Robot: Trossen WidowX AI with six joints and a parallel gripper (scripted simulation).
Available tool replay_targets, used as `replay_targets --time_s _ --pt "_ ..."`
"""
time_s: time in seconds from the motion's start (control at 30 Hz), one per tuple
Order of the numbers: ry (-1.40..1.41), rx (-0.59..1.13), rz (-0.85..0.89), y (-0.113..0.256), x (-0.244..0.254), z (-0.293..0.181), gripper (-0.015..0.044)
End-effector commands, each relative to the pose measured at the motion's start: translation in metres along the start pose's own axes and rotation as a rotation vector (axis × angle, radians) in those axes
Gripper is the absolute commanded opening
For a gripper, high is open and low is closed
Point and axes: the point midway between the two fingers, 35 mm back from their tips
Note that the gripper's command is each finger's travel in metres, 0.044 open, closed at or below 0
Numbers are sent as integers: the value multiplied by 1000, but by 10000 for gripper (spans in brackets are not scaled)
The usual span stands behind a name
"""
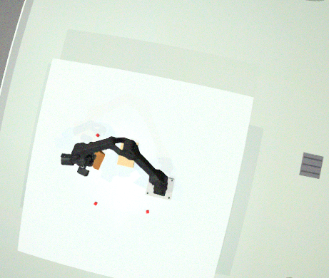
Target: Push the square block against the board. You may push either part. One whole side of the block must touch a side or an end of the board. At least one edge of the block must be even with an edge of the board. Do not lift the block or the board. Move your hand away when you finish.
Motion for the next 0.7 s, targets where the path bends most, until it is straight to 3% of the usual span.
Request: replay_targets --time_s 0.0,0.67 --pt "-3 -2 -2 1 1 -6 0" --pt "-4 -3 -2 2 -4 19 0"
Point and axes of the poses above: the point midway between the two fingers, 35 mm back from their tips, its own y axis back along the fingers, its own x axis across the jaws, z = x × y, and after that the axes turned 10 degrees about y, right-handed
